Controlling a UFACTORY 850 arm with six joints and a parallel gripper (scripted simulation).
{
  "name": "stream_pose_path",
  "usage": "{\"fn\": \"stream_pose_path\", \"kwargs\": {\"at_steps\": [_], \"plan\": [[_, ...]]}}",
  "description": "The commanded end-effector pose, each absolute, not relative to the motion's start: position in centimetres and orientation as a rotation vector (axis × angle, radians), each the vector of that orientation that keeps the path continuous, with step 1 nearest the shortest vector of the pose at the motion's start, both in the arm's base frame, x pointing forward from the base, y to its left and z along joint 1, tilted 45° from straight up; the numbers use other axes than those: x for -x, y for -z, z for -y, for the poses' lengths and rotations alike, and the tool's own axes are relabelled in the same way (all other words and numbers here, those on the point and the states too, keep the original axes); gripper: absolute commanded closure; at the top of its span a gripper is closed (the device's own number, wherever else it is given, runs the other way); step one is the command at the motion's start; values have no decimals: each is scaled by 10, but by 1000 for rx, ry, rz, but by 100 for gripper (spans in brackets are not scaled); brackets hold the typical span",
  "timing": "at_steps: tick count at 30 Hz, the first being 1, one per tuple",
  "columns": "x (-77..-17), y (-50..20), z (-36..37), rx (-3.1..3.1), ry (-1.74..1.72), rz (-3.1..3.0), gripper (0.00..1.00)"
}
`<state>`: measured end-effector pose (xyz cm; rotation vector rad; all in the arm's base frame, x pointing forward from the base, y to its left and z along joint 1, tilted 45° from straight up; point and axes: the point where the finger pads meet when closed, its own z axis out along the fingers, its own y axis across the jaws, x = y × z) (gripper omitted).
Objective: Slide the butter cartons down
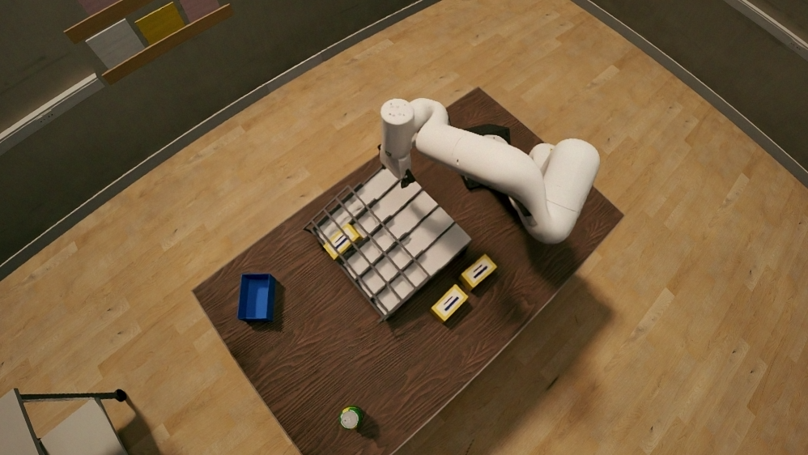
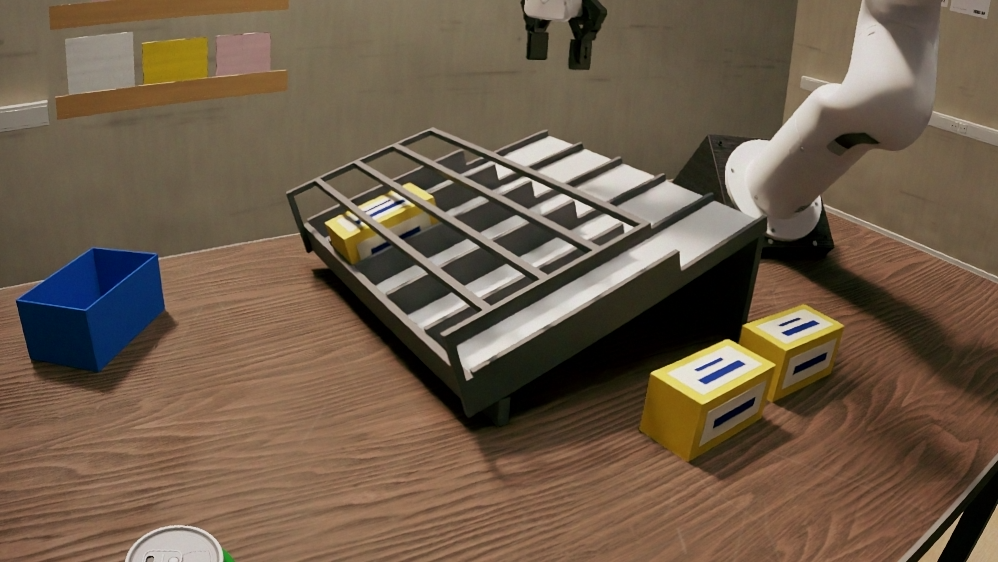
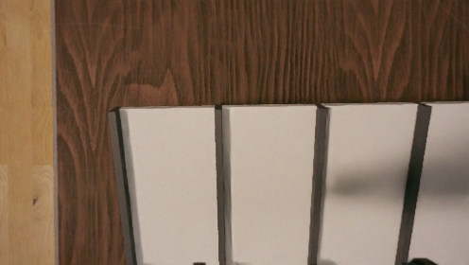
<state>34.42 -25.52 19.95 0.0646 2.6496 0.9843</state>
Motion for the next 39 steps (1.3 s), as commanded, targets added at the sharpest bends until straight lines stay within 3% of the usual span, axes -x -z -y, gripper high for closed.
{"fn": "stream_pose_path", "kwargs": {"at_steps": [1,34,35,39], "plan": [[-345,-199,255,-63,-981,-2654,10],[-345,-199,255,-63,-981,-2653,10],[-329,-241,201,-84,-986,-2652,10],[-325,-250,187,-84,-986,-2652,10]]}}
